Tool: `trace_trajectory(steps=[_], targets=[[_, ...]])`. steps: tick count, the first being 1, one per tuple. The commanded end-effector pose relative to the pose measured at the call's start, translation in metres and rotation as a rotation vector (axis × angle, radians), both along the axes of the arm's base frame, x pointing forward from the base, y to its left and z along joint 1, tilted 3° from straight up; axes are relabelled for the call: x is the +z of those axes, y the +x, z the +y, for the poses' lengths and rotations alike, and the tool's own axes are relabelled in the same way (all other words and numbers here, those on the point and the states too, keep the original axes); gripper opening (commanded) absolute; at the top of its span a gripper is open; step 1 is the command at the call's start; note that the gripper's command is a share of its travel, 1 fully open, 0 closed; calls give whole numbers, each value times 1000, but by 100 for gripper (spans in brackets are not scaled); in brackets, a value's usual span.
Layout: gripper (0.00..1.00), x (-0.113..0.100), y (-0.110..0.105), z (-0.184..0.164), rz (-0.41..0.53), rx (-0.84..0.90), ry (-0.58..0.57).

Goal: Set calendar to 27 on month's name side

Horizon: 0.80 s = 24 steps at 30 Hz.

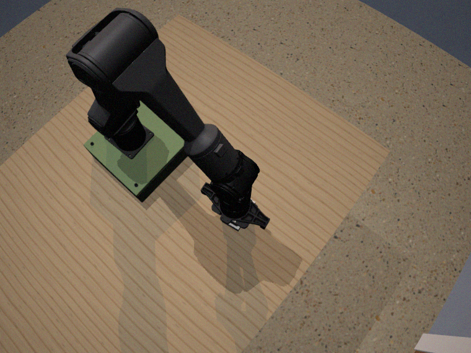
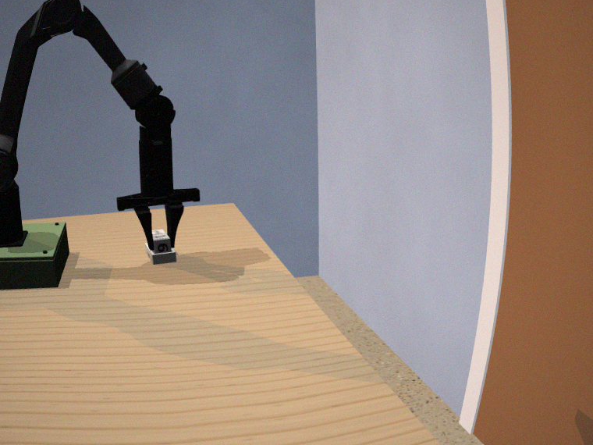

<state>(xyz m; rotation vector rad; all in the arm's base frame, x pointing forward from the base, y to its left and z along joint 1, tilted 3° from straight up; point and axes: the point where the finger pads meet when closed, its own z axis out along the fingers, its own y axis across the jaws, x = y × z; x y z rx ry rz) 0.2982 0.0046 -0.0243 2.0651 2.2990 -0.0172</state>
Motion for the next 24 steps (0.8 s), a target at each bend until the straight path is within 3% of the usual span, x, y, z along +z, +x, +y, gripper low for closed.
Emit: trace_trajectory(steps=[1, 8, 12, 16, 24], targets=[[35, -1, -1, 0, 3, -1, -1], [50, -1, -1, 0, 3, -1, -1], [50, -1, -1, 0, 3, -1, -1], [60, -1, -1, 0, 3, -1, -1], [60, -1, -1, 0, 3, -1, -1]])
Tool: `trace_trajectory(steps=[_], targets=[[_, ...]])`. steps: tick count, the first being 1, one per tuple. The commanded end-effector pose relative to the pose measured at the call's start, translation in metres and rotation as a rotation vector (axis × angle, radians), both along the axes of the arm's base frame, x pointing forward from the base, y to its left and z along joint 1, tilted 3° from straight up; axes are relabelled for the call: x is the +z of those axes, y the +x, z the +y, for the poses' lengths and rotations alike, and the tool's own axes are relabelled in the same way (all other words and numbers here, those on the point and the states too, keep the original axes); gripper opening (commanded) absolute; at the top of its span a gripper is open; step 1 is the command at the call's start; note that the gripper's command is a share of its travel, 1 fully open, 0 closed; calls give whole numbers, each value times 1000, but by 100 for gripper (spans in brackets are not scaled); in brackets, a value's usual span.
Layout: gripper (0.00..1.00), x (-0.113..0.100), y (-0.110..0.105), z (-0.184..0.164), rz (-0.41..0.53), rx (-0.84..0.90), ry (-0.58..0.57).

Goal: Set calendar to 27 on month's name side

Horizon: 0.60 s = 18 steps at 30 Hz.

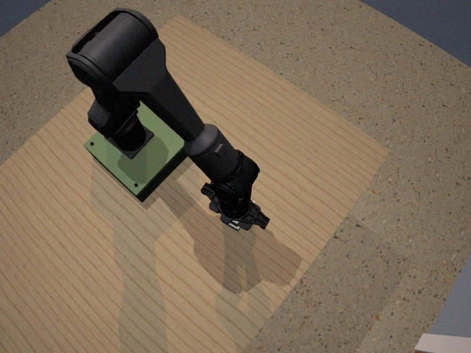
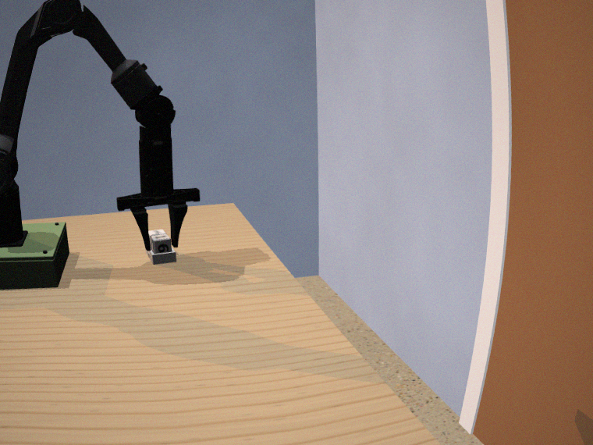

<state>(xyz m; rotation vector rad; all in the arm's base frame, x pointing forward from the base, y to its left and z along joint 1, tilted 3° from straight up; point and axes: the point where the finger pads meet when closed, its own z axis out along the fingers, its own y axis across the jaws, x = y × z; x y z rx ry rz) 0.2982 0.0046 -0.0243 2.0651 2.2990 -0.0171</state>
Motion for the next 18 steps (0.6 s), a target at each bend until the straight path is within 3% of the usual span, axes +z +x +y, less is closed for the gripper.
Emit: trace_trajectory(steps=[1, 9, 18], targets=[[60, -1, -1, 0, 3, -1, -1], [60, 9, 1, 0, -4, -1, 0], [60, 52, -1, 2, -4, 0, 1]])
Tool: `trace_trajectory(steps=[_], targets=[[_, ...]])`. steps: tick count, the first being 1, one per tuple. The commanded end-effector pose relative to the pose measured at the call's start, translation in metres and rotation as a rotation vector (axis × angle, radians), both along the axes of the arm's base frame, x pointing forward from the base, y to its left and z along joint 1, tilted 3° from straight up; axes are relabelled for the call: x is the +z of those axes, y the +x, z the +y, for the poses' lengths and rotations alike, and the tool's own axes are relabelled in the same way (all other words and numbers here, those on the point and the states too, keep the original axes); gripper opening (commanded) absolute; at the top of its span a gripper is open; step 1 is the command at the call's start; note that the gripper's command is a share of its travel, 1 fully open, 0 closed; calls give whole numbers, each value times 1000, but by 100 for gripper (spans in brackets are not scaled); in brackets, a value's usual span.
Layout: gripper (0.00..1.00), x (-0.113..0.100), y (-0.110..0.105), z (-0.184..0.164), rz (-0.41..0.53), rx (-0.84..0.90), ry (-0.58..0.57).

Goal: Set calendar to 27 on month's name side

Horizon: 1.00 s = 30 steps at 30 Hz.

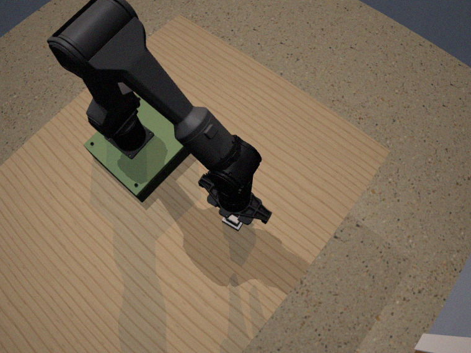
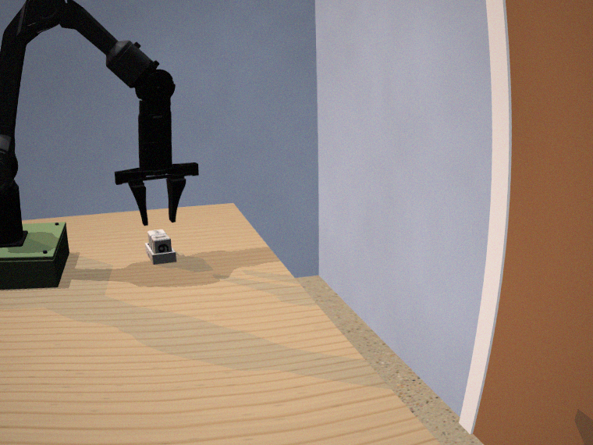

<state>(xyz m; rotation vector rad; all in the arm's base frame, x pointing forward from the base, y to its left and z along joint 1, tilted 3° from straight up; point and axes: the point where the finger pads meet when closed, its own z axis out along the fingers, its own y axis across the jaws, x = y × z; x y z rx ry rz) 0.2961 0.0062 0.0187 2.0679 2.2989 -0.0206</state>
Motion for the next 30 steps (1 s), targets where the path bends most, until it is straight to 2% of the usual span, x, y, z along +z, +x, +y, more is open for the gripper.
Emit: trace_trajectory(steps=[1, 10, 16, 17, 30], targets=[[60, 9, 1, 1, -7, 1, 1], [60, 43, 0, 2, -7, 1, 1], [60, 47, -1, 2, -3, 1, 0], [100, 47, -1, 2, -3, 1, 0], [100, 47, -1, 2, -3, 1, 0]])
